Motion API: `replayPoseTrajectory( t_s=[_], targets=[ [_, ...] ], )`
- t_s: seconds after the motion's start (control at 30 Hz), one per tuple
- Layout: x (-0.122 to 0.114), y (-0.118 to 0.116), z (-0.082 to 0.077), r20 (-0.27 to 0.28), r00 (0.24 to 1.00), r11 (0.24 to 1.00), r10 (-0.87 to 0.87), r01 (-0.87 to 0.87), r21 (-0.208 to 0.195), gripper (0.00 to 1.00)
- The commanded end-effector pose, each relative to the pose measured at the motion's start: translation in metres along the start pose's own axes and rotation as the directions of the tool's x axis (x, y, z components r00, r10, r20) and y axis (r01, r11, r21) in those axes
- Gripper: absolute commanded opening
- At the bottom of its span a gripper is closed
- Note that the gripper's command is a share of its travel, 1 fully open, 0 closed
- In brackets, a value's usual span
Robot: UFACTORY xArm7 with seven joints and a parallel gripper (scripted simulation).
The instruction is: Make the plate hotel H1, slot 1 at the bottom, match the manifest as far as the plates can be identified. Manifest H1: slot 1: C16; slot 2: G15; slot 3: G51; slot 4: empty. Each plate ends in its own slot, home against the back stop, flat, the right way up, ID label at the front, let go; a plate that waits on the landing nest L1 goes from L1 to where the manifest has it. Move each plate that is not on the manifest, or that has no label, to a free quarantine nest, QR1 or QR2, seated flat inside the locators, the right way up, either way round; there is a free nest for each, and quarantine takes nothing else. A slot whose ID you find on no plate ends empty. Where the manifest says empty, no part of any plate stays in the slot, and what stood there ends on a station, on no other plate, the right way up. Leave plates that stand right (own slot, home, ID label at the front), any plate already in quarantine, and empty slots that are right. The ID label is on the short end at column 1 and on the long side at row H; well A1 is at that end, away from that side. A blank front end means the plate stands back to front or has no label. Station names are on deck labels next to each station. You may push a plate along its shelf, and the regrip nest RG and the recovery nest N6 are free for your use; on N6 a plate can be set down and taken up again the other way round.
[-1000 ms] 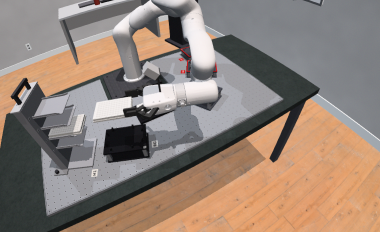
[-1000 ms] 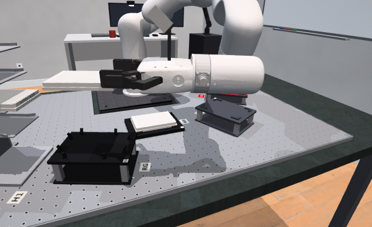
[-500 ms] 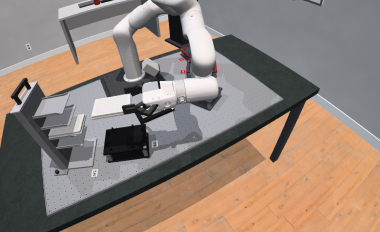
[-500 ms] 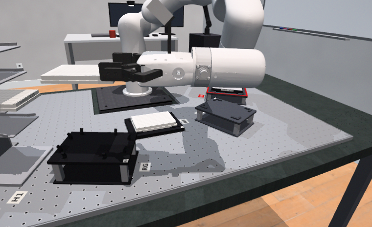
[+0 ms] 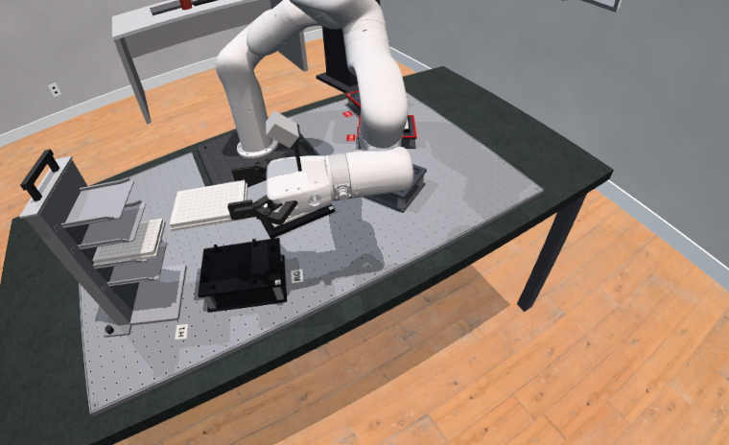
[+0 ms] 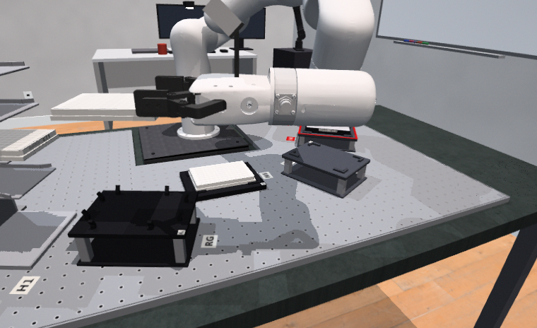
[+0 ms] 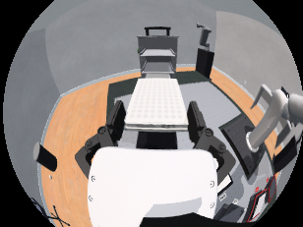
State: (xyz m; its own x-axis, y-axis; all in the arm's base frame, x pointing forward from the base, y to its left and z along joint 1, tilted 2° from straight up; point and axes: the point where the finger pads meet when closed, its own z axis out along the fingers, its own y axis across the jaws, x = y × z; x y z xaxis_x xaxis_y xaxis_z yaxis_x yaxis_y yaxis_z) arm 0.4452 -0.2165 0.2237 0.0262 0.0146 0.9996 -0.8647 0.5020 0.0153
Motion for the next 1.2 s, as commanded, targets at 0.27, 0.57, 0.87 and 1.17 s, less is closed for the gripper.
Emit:
replayPoseTrajectory(
  t_s=[0.27, 0.57, 0.87, 1.17],
  targets=[
    [0.002, 0.000, 0.017, 0.001, 1.000, 1.000, 0.004, -0.004, -0.001, 0.00],
    [0.002, 0.000, 0.026, 0.001, 1.000, 1.000, 0.004, -0.004, -0.001, 0.00],
    [0.002, 0.000, 0.037, 0.001, 1.000, 1.000, 0.004, -0.004, -0.001, 0.00],
    [0.002, 0.000, 0.048, 0.001, 1.000, 1.000, 0.004, -0.004, -0.001, 0.00]
  ],
)
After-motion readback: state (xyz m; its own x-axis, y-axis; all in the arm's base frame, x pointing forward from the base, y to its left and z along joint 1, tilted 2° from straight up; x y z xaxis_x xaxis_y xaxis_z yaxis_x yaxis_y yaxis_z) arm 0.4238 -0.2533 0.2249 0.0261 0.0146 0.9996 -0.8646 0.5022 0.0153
